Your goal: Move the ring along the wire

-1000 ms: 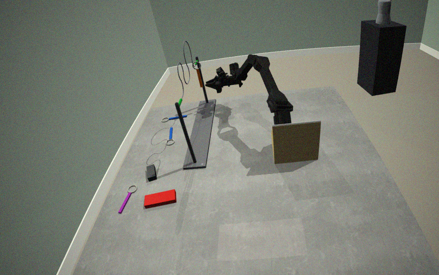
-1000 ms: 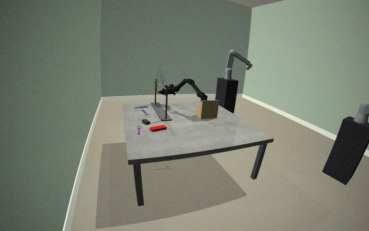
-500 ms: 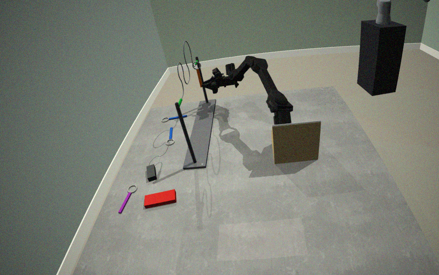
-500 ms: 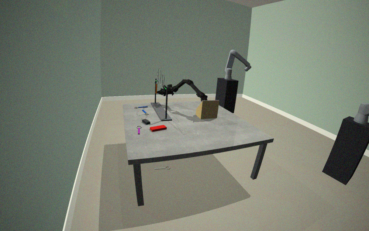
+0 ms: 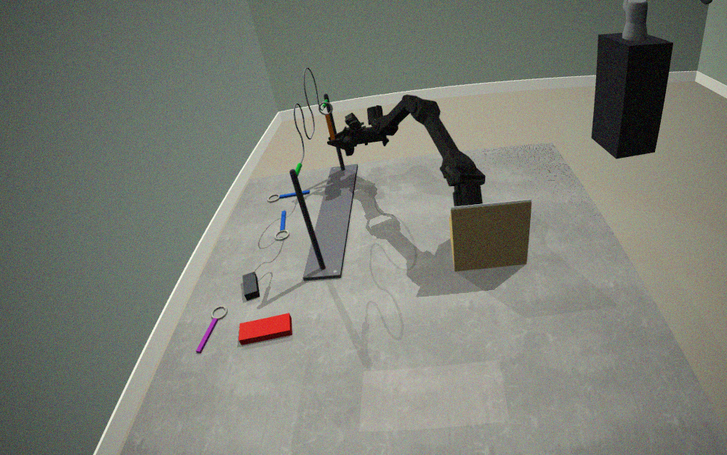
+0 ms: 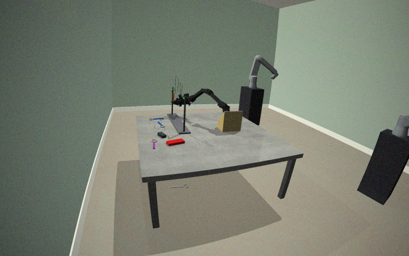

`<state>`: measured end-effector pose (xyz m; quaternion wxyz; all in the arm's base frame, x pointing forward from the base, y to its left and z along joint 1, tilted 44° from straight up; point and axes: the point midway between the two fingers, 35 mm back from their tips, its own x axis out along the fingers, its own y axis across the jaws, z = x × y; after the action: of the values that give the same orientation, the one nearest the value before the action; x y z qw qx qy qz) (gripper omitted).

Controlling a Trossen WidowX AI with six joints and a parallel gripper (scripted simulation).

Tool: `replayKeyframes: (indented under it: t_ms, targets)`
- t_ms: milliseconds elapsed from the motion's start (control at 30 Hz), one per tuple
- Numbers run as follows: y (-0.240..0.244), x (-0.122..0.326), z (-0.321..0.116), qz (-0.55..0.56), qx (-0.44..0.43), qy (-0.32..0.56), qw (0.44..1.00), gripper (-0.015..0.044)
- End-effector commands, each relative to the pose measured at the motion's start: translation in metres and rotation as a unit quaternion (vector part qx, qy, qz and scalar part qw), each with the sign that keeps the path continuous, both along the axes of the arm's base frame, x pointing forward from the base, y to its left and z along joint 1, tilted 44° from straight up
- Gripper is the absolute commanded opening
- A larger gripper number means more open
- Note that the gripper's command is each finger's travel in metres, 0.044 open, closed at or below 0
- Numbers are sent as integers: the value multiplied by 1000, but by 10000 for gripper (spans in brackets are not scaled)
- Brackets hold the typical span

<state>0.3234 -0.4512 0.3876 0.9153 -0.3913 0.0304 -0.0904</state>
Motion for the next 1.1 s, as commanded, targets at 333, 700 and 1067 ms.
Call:
replayKeyframes:
  t_ms: [333, 700, 1067]
  targets:
    - [-1, 10, 0, -2, 3, -1, 1000, 160]
    - [-1, 10, 0, -2, 3, -1, 1000, 160]
    - [0, 10, 0, 1, 0, -1, 1000, -50]
